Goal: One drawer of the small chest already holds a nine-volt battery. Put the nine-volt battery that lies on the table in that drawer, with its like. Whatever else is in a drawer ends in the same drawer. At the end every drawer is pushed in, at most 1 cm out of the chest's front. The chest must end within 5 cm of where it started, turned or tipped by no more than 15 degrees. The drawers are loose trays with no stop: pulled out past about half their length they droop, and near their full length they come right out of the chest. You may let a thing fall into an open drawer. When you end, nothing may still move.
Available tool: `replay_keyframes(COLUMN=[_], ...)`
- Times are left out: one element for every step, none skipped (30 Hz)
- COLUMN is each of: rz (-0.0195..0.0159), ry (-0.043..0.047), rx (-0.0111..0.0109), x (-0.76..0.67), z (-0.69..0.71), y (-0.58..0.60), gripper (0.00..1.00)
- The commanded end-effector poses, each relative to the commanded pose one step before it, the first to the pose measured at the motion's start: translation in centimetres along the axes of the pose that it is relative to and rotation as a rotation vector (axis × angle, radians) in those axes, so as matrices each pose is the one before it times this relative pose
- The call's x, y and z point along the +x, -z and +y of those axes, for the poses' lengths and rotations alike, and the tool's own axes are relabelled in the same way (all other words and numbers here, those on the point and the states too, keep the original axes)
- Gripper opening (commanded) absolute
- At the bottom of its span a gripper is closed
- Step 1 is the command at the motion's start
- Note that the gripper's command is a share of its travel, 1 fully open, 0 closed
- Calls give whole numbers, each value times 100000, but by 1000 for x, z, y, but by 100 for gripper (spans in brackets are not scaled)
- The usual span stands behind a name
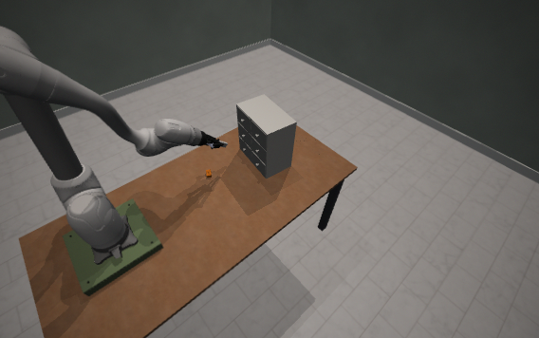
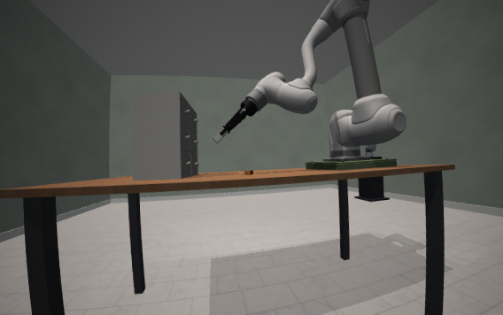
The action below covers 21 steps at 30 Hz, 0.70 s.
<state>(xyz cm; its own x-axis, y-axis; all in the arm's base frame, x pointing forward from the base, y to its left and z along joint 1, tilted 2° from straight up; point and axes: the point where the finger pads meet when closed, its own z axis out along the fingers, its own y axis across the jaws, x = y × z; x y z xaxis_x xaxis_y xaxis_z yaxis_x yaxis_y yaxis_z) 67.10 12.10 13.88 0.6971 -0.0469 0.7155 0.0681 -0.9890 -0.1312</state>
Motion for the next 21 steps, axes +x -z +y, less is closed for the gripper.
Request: replay_keyframes(rz=[25623,385,417,465,533,606,678,752,830,911,995,1085,0,0,3730,1081,1023,1361,1650,1104,0], ry=[1149,-12,-19,-23,-20,-16,-10,-3,7,20,35,52,0,0,285,122,125,178,230,176,0], rx=[-11035,408,378,327,269,205,133,53,-36,-133,-238,-354,0,0,-1809,-678,-696,-1013,-1361,-999,0], x=[-87,-28,-25,-21,-18,-14,-11,-8,-5,-3,-1,0,0,0,0,0,0,0,0,0,0], z=[10,19,10,5,1,-1,-2,-1,-1,-1,0,0,0,0,0,0,0,0,0,0,0], y=[-653,-130,-104,-82,-63,-48,-34,-23,-14,-7,-3,0,0,0,0,0,0,0,0,0,0], gripper=[0,0,0,0,0,0,0,0,0,0,0,0,0,0,20,20,20,20,20,20,20])
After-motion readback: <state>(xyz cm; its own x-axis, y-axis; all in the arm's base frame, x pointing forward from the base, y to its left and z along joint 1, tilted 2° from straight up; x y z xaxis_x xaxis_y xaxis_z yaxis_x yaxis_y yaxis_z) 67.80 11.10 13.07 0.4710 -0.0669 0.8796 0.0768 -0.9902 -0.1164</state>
